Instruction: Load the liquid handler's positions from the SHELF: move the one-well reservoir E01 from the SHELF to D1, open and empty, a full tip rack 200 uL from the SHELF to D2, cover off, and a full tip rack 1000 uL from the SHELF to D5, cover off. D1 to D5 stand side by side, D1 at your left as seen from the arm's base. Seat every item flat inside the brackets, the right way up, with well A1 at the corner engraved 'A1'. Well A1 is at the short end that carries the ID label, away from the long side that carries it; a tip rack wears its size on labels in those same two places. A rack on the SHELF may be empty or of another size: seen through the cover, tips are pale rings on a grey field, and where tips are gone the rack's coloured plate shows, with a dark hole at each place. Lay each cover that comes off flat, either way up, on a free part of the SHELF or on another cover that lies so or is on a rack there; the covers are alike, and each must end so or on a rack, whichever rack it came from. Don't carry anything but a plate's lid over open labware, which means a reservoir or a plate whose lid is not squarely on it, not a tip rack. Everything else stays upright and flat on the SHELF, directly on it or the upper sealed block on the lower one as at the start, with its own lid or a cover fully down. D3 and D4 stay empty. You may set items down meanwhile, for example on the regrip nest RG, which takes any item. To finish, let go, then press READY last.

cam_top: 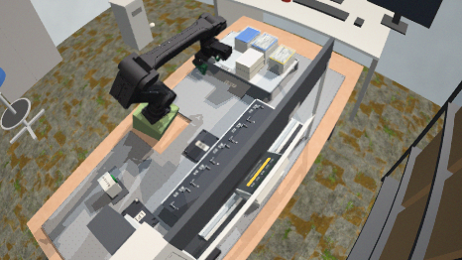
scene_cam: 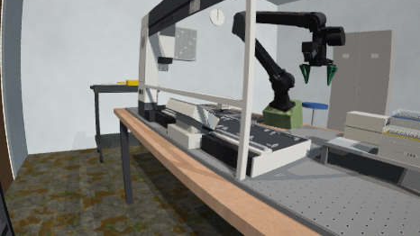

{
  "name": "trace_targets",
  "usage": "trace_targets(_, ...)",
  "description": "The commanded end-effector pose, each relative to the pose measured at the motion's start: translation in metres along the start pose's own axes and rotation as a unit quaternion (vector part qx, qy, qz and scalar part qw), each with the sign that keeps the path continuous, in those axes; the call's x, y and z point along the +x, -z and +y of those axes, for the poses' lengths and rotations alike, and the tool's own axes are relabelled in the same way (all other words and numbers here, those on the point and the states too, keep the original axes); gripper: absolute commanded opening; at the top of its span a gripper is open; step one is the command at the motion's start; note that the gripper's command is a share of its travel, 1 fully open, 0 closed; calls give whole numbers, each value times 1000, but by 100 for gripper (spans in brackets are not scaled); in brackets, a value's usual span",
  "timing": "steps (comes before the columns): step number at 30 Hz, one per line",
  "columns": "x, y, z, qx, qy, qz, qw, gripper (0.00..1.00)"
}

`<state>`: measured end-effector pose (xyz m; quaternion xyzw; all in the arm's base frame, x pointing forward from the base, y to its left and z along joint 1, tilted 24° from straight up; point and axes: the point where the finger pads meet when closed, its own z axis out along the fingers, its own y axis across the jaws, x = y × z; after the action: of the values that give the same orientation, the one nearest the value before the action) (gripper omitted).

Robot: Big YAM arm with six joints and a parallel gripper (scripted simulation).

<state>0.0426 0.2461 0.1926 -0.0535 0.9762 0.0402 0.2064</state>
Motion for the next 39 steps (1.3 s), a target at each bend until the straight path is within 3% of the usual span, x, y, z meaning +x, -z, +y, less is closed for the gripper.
trace_targets(1,-8,7,-8,-6,-22,0,1000,100)
trace_targets(2,-8,7,-8,-6,-22,0,1000,100)
trace_targets(3,-14,16,-5,-19,-17,0,1000,100)
trace_targets(4,-11,6,-17,-6,-11,0,1000,100)
trace_targets(17,-35,5,-77,-5,-11,0,1000,100)
trace_targets(19,-35,5,-77,-5,-11,0,1000,100)
trace_targets(20,-47,22,-72,-26,-20,-5,999,100)
trace_targets(22,-41,5,-91,-5,-11,0,1000,100)
trace_targets(26,-48,5,-109,-5,-11,-1,1000,100)
trace_targets(28,-58,15,-114,-17,-15,-6,1000,100)
trace_targets(30,-56,5,-128,-5,-11,-1,1000,100)
trace_targets(32,-60,5,-136,-7,-11,-2,1000,100)
trace_targets(34,-71,15,-141,-20,-16,-12,1000,100)
trace_targets(39,-73,5,-156,-14,-14,-10,1000,100)
